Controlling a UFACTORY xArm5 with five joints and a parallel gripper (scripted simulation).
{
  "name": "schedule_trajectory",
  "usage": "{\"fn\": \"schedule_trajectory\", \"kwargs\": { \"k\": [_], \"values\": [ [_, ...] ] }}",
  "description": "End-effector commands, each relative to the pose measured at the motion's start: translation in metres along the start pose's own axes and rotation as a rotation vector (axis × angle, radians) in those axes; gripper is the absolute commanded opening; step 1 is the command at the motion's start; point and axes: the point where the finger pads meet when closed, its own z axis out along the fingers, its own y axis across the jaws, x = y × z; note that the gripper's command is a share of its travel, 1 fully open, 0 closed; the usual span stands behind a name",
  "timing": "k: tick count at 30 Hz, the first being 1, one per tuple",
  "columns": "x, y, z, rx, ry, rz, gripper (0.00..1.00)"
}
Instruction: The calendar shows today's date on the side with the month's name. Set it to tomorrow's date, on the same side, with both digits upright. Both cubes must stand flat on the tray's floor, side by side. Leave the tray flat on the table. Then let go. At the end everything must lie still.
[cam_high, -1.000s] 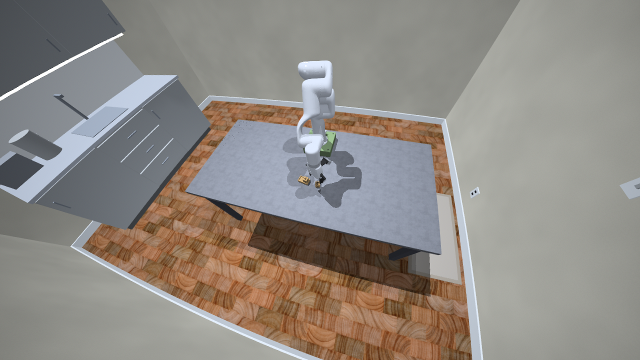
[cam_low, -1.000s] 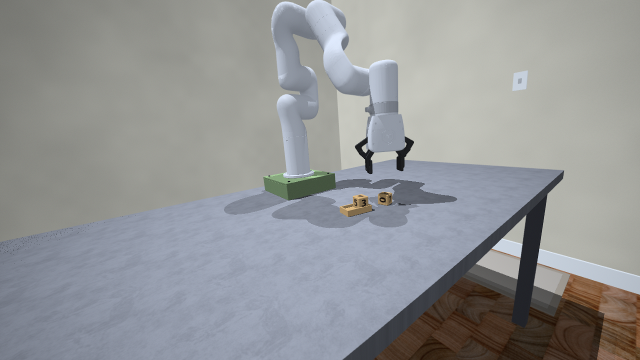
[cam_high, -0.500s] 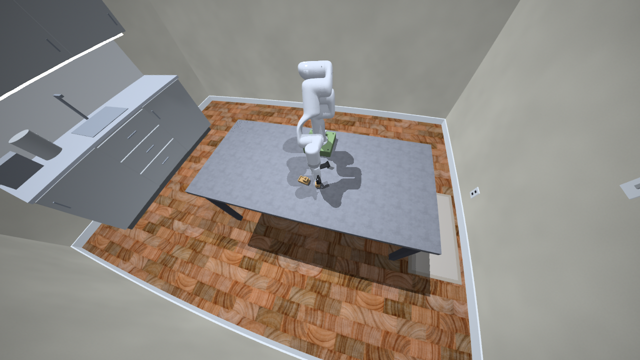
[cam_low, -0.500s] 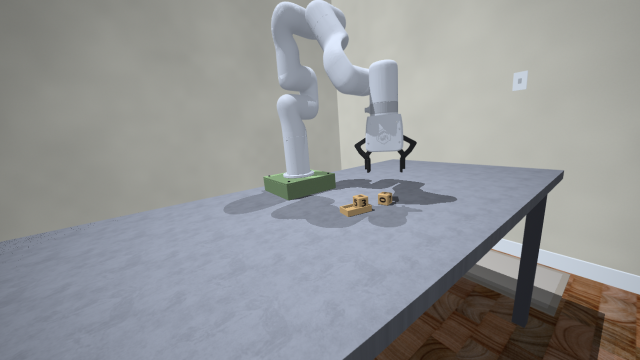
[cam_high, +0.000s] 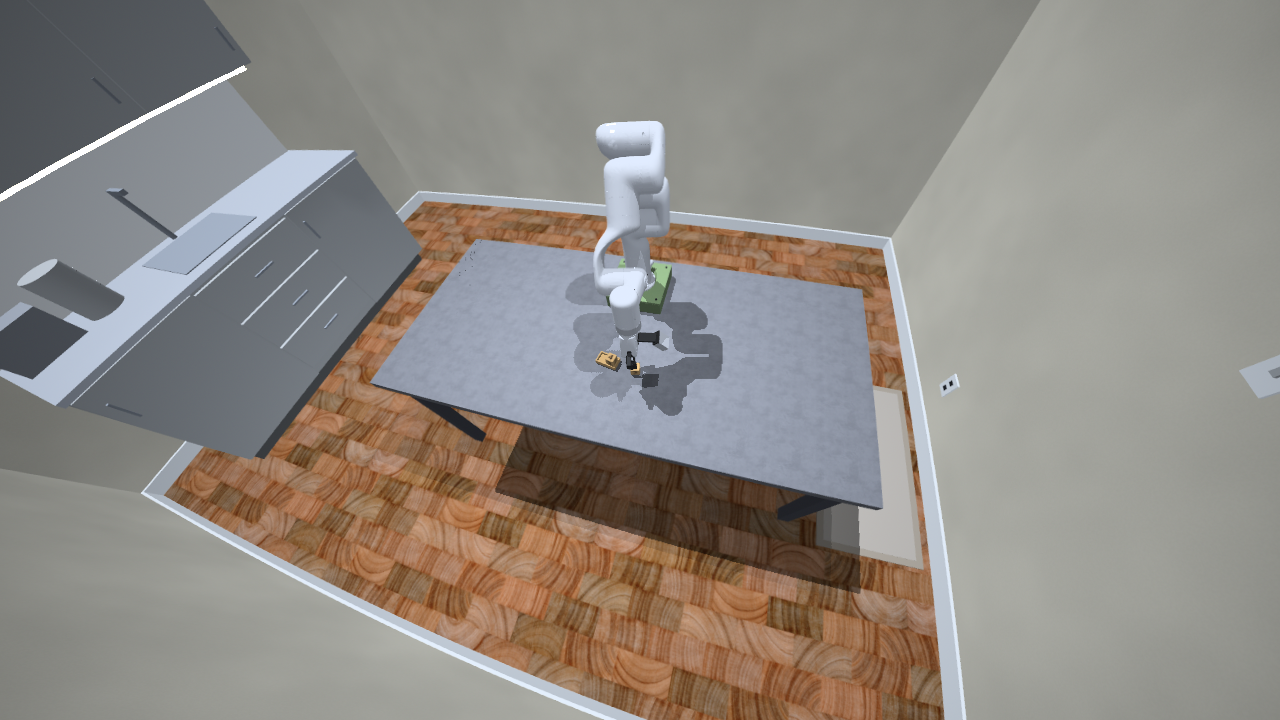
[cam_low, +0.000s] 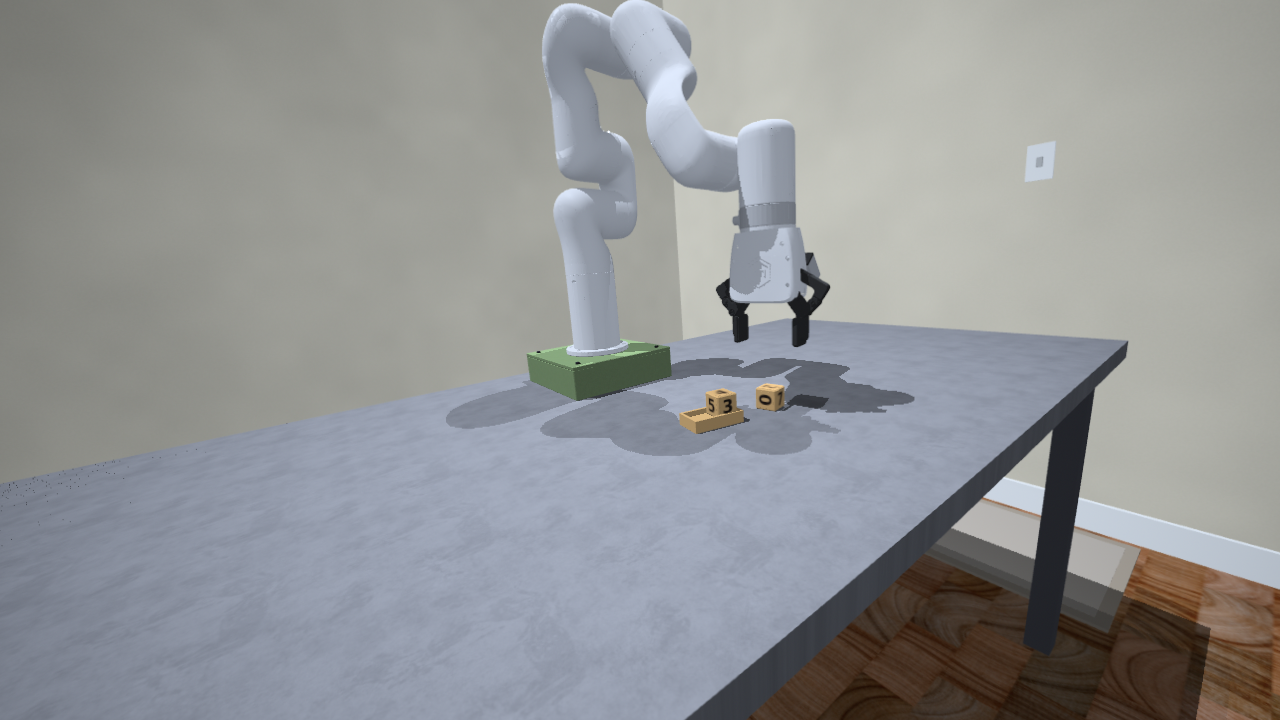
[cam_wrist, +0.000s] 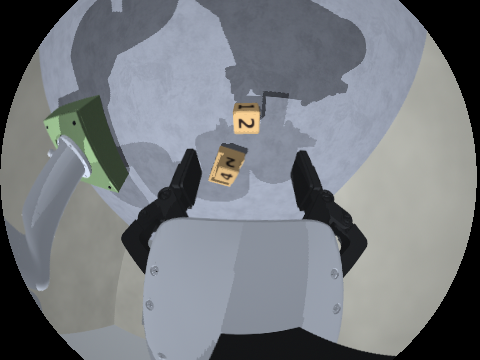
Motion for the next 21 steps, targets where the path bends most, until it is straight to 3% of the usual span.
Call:
{"fn": "schedule_trajectory", "kwargs": {
  "k": [1, 3, 5, 21],
  "values": [
    [0.0000, 0.0011, -0.0012, -0.003, 0.000, 0.145, 1.00],
    [0.0000, 0.0011, -0.0012, -0.003, 0.000, 0.150, 1.00],
    [0.0000, 0.0010, -0.0013, -0.003, 0.001, 0.273, 1.00],
    [-0.0002, 0.0005, -0.0017, -0.003, 0.001, 0.706, 1.00]
  ]
}}
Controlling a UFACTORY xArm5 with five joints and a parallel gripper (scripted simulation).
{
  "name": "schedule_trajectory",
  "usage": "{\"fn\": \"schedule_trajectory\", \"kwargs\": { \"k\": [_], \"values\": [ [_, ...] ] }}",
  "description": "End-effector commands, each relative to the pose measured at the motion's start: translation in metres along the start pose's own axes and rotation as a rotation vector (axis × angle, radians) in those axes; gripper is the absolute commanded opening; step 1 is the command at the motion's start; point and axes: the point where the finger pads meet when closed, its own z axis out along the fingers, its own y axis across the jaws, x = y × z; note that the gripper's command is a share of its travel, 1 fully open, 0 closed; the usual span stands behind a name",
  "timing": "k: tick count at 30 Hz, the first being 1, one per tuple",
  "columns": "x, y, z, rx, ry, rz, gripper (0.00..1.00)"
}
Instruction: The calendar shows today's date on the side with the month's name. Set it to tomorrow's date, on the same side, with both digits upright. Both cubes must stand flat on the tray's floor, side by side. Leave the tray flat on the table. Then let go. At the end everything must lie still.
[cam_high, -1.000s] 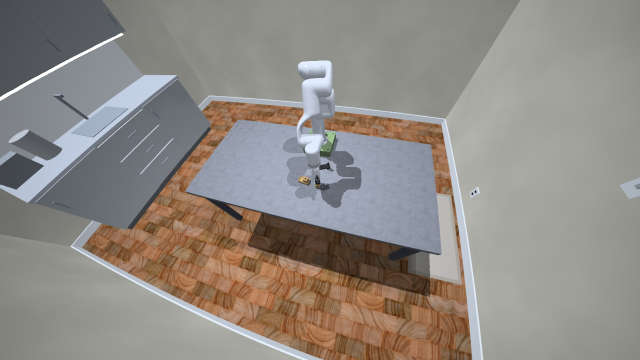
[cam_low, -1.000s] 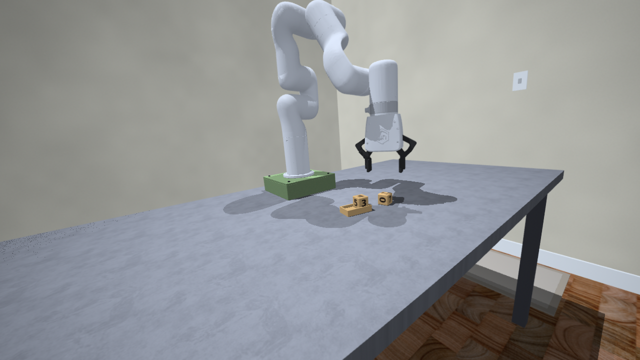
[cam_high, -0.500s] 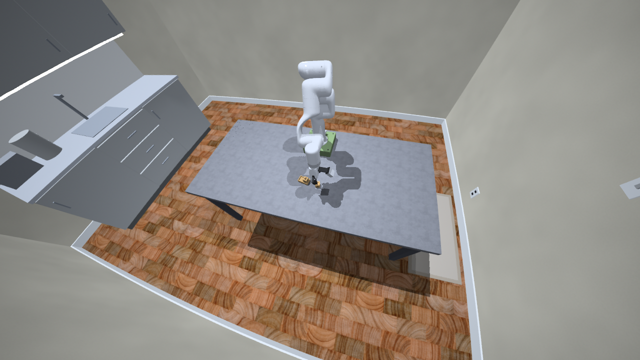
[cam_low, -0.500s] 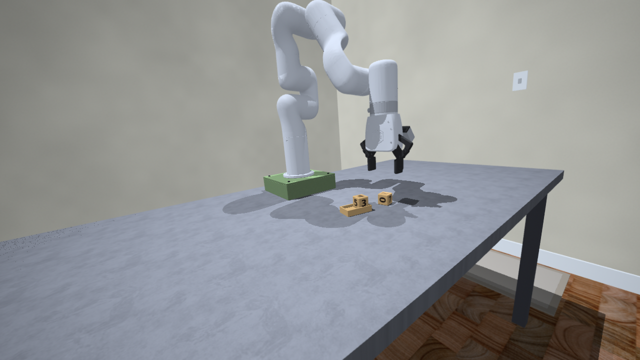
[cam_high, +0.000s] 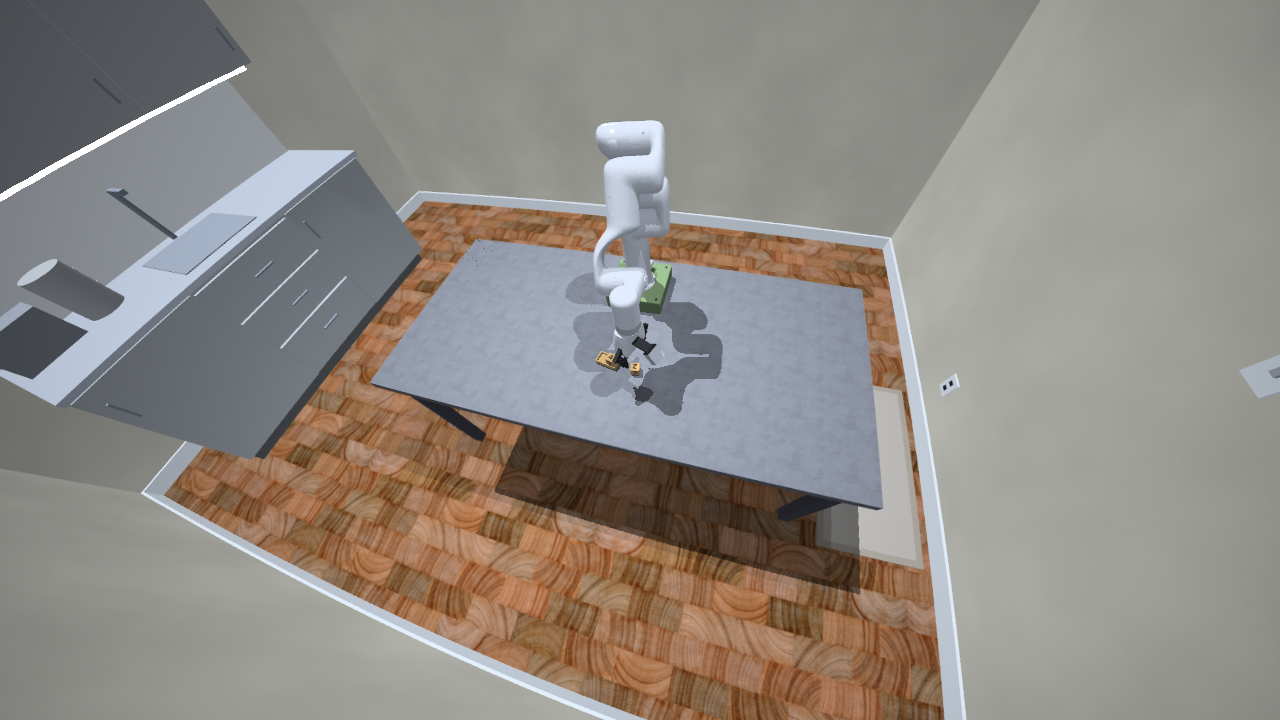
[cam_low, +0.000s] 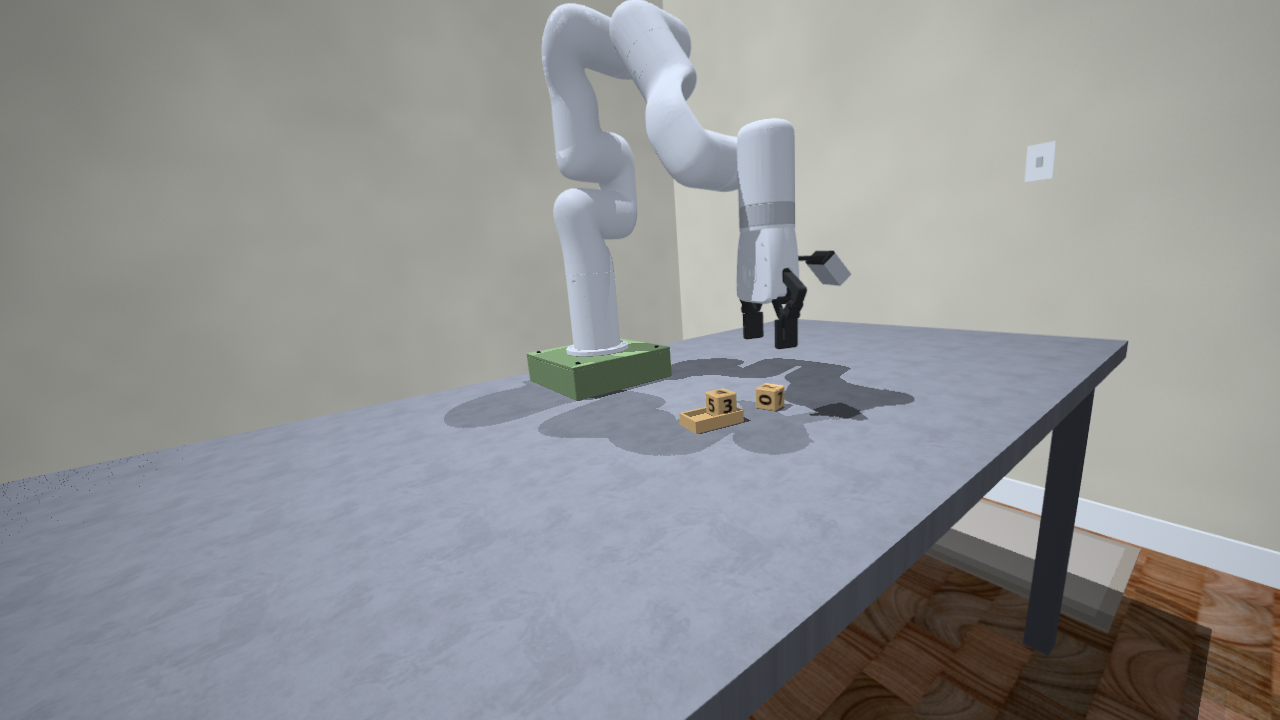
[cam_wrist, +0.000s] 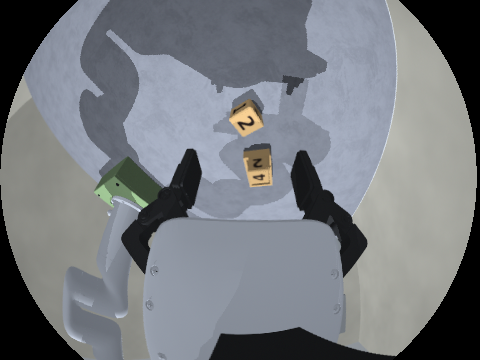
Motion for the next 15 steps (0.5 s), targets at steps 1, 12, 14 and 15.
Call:
{"fn": "schedule_trajectory", "kwargs": {
  "k": [1, 12, 14, 15],
  "values": [
    [0.0006, 0.0009, -0.0012, -0.003, 0.002, 0.174, 1.00],
    [0.0003, 0.0007, -0.0015, -0.002, 0.003, 0.467, 1.00],
    [0.0003, 0.0007, -0.0015, -0.002, 0.003, 0.514, 1.00],
    [0.0003, 0.0007, -0.0015, -0.002, 0.003, 0.514, 1.00]
  ]
}}
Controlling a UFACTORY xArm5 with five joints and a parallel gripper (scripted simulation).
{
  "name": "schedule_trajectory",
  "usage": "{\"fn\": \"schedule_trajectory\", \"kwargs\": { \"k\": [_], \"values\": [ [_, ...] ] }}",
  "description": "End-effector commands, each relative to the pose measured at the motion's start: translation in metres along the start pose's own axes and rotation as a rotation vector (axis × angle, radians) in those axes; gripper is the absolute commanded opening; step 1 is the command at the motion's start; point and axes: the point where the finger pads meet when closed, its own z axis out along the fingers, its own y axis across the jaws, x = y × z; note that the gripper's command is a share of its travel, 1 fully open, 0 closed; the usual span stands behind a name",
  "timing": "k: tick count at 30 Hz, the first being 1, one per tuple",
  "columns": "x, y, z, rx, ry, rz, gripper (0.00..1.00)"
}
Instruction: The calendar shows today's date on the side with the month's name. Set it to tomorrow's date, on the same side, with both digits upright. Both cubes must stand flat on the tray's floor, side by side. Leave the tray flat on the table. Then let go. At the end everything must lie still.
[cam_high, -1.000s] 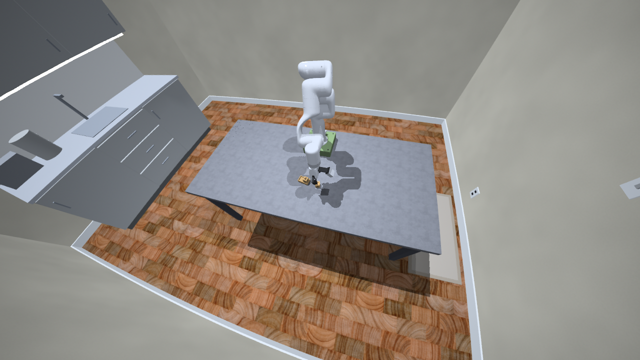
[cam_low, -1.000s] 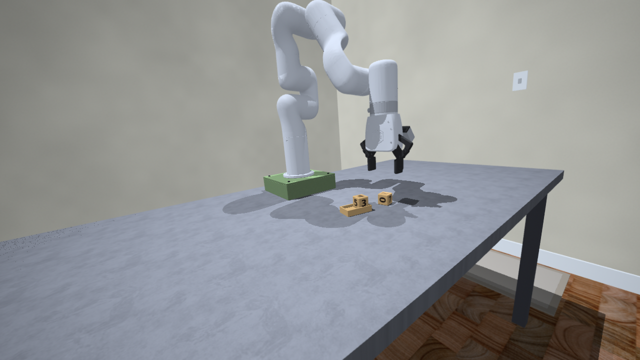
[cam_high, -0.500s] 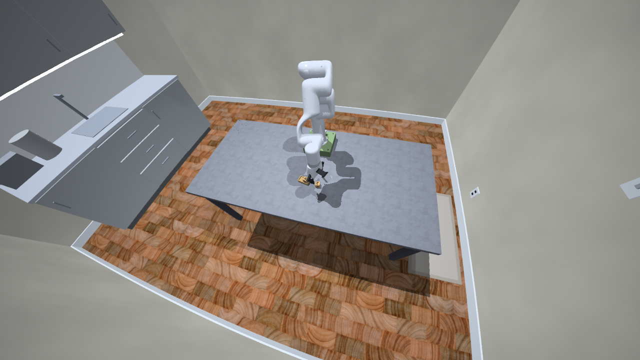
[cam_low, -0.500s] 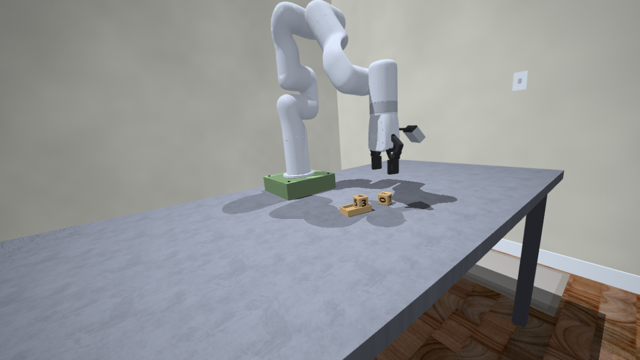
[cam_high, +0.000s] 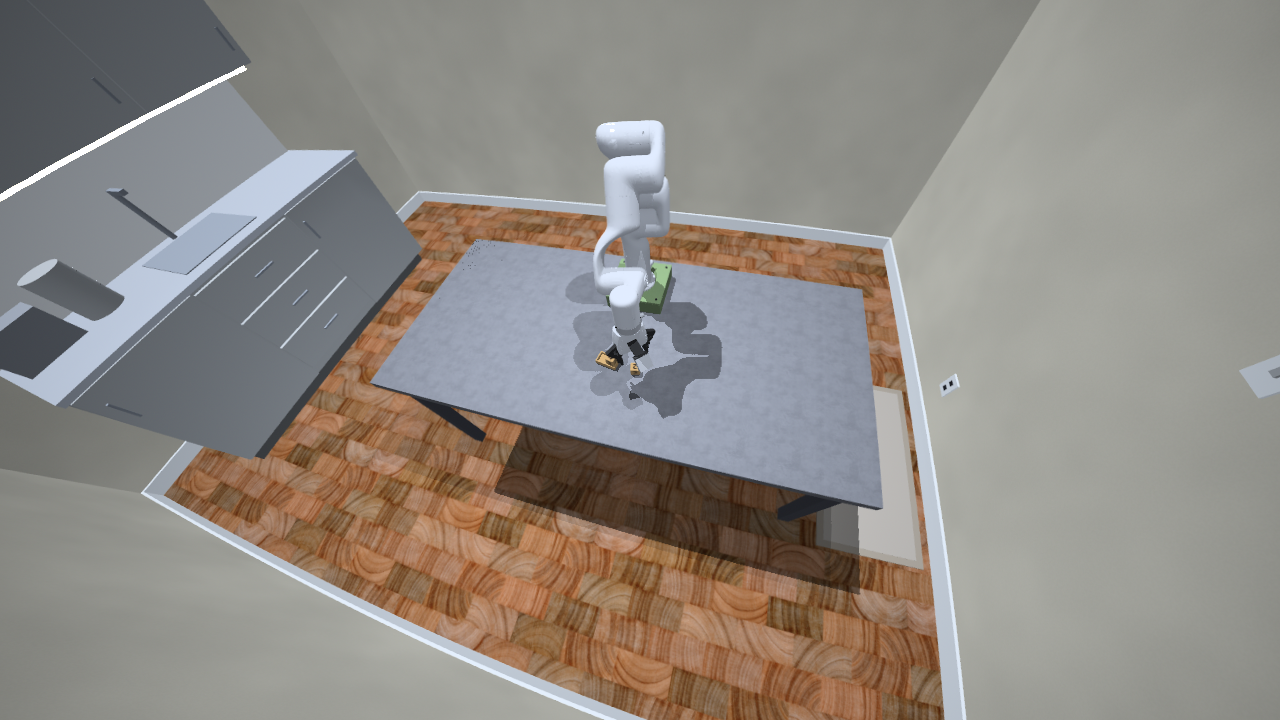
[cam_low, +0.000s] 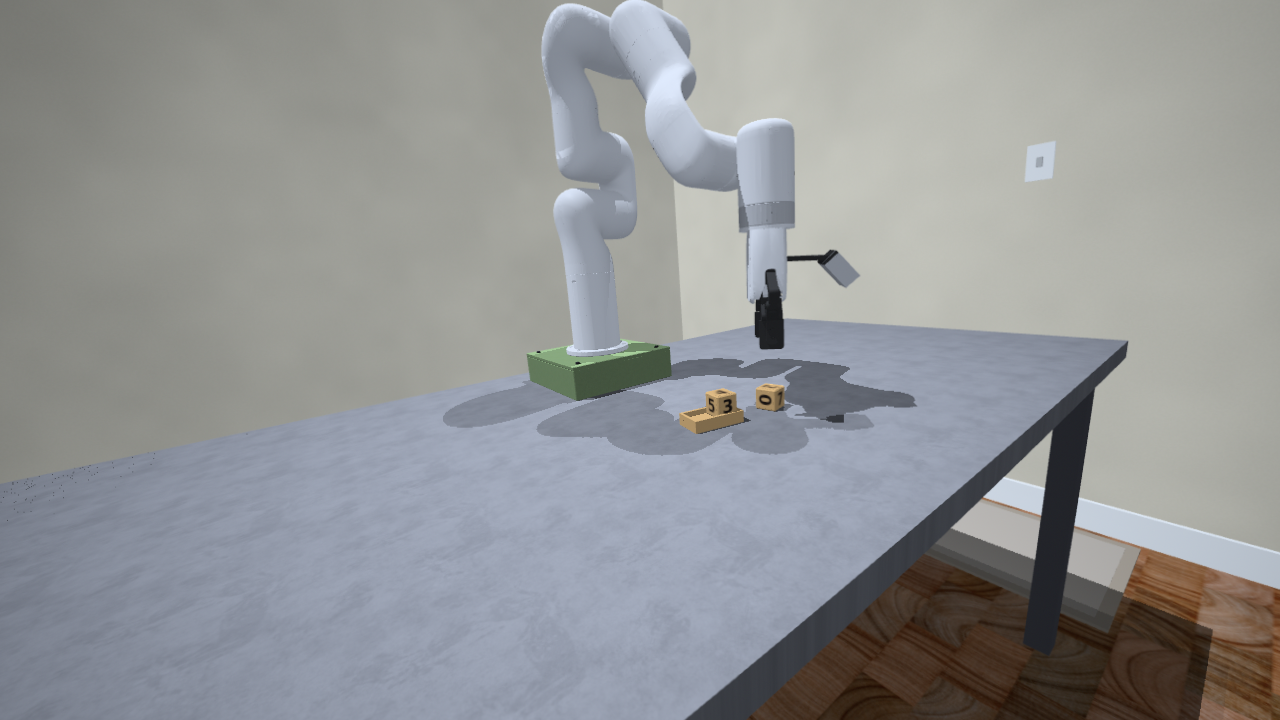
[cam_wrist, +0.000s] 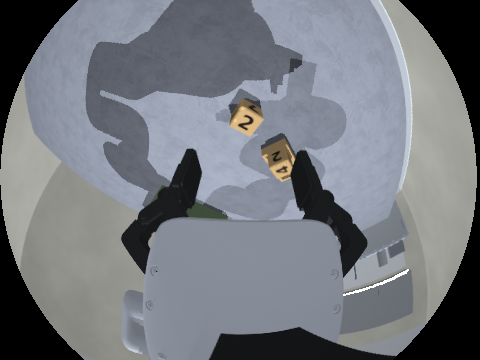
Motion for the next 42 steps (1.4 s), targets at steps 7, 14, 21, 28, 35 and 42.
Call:
{"fn": "schedule_trajectory", "kwargs": {
  "k": [7, 14, 21, 28, 35, 42],
  "values": [
    [0.0008, 0.0006, -0.0013, -0.001, 0.003, 0.295, 1.00],
    [0.0006, 0.0005, -0.0015, -0.001, 0.003, 0.498, 1.00],
    [0.0005, 0.0005, -0.0015, -0.001, 0.003, 0.547, 1.00],
    [0.0005, 0.0005, -0.0015, -0.001, 0.003, 0.553, 0.49],
    [0.0005, 0.0005, -0.0015, -0.001, 0.003, 0.553, 0.49],
    [0.0005, 0.0005, -0.0015, -0.001, 0.003, 0.553, 0.49]
  ]
}}
